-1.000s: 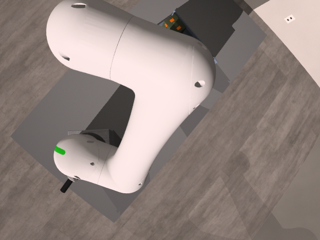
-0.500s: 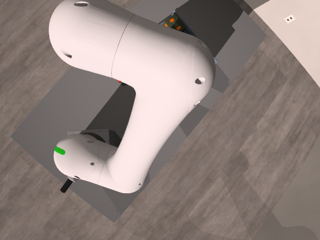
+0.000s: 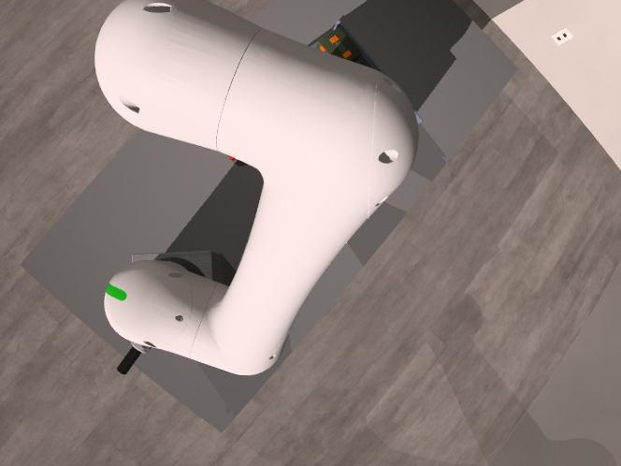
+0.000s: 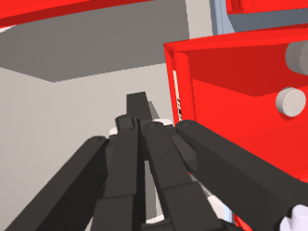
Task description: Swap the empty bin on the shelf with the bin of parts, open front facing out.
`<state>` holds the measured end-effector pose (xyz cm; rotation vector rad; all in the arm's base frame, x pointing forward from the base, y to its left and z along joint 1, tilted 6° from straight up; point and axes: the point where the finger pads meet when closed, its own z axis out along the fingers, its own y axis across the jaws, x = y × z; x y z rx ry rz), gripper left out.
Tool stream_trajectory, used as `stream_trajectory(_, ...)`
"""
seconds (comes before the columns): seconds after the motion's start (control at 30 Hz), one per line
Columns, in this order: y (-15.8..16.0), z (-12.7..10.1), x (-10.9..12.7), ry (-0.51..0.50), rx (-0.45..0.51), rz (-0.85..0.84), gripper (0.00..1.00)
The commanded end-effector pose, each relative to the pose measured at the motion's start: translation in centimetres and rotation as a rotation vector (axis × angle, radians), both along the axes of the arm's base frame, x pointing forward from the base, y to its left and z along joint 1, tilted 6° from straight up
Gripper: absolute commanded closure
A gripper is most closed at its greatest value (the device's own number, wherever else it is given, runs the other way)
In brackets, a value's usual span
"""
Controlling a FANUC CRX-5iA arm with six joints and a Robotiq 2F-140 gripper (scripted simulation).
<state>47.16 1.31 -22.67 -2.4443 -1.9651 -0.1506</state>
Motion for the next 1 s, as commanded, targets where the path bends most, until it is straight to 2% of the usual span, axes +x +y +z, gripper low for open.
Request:
stream_trajectory(0.0, -0.01, 0.06, 0.08, -0.001, 0.0, 0.0, 0.9)
stream_trajectory(0.97, -0.08, 0.09, 0.46, -0.001, 0.0, 0.0, 0.9)
